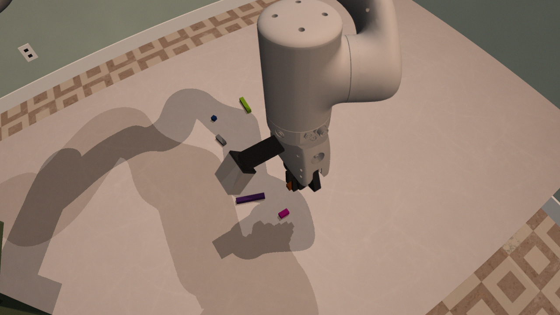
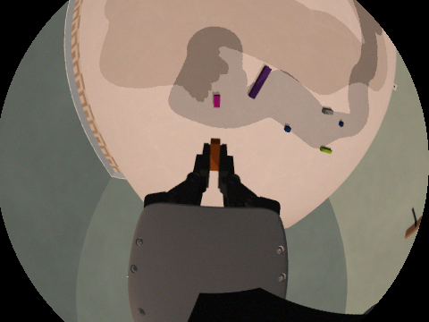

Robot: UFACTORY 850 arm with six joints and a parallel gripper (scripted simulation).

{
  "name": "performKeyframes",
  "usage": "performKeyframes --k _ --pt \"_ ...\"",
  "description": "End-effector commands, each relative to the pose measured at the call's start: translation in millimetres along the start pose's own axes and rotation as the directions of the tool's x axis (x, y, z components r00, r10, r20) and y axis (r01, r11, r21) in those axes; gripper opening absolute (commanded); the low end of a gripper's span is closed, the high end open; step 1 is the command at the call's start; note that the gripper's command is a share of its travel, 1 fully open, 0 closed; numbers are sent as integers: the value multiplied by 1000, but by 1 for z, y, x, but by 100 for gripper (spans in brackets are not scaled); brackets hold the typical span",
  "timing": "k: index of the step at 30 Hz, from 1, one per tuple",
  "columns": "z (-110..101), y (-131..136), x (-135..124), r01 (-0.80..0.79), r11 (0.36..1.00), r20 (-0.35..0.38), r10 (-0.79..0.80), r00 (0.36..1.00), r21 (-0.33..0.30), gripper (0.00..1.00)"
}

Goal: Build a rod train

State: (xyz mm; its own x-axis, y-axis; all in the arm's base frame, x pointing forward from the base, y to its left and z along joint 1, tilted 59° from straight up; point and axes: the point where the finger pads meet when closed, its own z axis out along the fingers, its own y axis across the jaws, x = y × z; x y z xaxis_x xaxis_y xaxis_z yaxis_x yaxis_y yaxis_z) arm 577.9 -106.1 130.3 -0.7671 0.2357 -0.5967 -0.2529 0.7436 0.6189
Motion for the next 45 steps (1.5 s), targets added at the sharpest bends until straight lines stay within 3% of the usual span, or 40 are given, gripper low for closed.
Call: performKeyframes --k 1,17,26,38,45 --pt "0 0 -1 16 1000 3 -16 1000 1 4" --pt "6 0 -1 16 1000 3 -16 1000 1 4" --pt "28 0 -1 16 1000 3 -16 1000 1 4" --pt "78 0 -1 16 1000 3 -16 1000 1 4" --pt "87 0 -1 16 1000 3 -16 1000 1 4"
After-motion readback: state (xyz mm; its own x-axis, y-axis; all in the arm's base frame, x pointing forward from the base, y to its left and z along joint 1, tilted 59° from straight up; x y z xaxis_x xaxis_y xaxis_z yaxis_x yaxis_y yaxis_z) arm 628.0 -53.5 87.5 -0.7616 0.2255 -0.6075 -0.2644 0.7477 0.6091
